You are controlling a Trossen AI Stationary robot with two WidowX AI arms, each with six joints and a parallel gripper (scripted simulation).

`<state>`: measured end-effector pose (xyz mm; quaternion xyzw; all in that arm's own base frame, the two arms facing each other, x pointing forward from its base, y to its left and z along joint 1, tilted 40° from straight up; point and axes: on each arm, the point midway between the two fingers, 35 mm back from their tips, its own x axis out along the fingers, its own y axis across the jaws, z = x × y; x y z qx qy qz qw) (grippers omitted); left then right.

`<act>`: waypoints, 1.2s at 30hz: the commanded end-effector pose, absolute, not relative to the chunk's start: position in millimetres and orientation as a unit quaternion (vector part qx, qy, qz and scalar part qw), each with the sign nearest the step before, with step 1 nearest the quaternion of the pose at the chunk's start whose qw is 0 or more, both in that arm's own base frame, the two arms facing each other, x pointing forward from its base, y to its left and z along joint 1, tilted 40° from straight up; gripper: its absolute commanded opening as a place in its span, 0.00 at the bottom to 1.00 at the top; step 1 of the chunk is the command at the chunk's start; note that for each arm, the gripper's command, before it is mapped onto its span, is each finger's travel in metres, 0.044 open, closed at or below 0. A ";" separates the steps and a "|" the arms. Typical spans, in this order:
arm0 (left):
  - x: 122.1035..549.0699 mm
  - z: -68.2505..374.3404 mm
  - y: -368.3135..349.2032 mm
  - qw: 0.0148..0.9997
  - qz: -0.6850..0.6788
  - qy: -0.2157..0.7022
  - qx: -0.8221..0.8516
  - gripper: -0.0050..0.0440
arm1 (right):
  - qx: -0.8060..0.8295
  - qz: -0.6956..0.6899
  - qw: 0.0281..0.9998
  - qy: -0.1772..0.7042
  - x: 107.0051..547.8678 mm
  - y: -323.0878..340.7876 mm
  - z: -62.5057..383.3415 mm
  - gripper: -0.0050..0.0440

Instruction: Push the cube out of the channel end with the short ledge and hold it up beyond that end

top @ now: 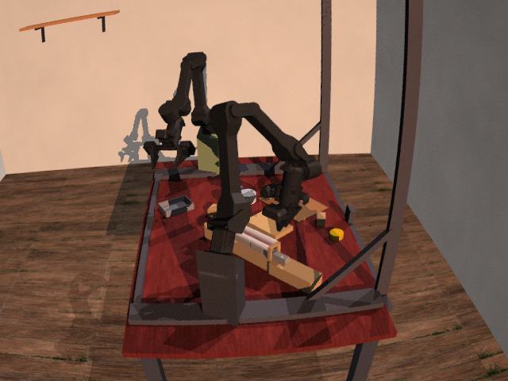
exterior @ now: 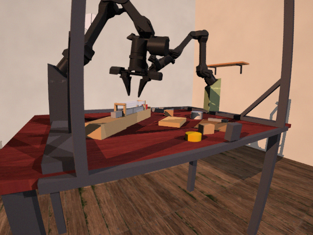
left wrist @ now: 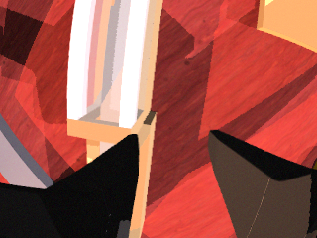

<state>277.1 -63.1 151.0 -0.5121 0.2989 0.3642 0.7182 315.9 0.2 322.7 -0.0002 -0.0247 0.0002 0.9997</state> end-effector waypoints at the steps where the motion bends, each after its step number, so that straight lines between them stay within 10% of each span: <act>1: 289.4 181.6 -44.6 0.716 0.331 0.294 -0.540 0.45 | 0.001 0.000 0.999 -0.039 311.9 -0.1 333.5 0.92; 26: 276.8 323.6 75.9 0.826 0.197 0.158 -0.505 0.45 | 0.001 0.000 0.999 -0.039 311.9 -0.1 333.5 0.92; 36: 312.9 237.2 141.3 0.792 0.247 0.270 -0.489 0.45 | 0.001 0.000 0.999 -0.039 311.9 -0.1 333.5 0.92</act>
